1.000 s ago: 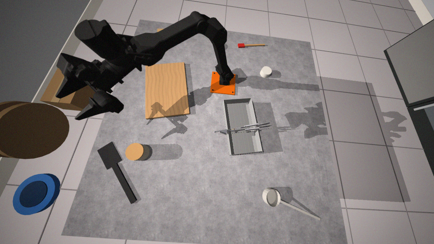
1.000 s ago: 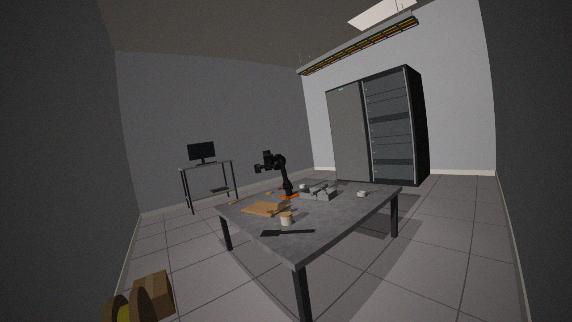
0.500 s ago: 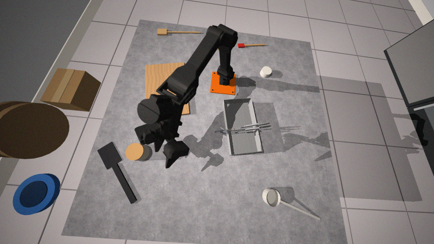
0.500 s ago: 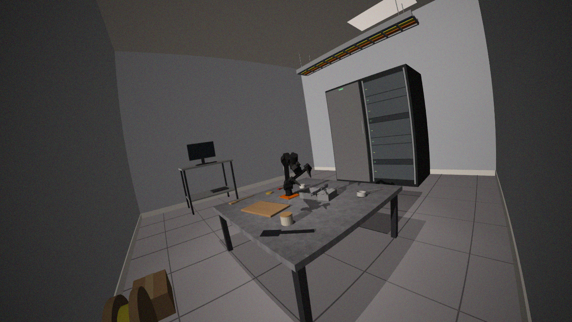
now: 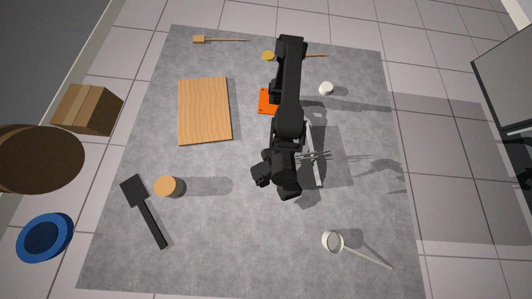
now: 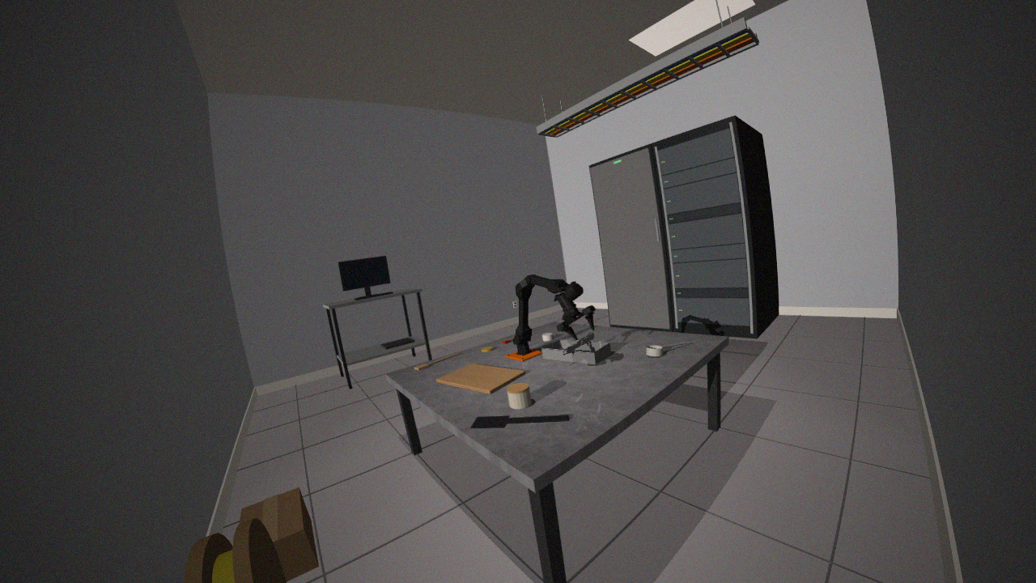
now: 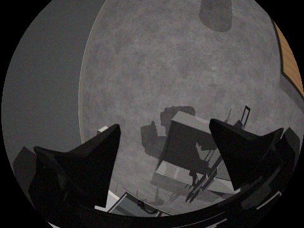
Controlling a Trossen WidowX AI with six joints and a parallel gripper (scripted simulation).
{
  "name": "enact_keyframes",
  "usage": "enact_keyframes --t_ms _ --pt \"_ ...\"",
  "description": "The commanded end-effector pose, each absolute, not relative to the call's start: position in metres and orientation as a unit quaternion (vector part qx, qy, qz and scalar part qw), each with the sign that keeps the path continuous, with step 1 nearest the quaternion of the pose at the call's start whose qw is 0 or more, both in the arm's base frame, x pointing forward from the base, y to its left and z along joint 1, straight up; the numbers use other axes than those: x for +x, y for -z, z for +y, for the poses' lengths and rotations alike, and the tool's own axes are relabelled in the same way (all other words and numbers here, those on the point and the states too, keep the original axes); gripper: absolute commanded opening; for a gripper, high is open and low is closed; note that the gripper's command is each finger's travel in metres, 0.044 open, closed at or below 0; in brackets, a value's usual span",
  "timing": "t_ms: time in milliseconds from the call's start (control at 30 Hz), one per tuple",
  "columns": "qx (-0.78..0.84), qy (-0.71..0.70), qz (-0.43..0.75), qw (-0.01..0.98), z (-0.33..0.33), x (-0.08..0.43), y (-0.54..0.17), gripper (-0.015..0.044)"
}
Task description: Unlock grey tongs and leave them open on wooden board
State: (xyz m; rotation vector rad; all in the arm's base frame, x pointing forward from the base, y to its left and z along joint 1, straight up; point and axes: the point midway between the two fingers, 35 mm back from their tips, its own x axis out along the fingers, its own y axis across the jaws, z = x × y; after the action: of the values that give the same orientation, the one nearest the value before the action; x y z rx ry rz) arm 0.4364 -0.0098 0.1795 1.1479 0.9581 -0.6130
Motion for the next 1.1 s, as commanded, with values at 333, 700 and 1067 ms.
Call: enact_keyframes --t_ms 333,700,1067 --pt "0.449 0.435 0.549 0.554 0.124 0.321 -0.13 0.044" --pt "0.449 0.436 0.549 0.554 0.121 0.319 -0.13 0.044" --pt "0.449 0.435 0.549 0.554 0.122 0.32 -0.114 0.044"
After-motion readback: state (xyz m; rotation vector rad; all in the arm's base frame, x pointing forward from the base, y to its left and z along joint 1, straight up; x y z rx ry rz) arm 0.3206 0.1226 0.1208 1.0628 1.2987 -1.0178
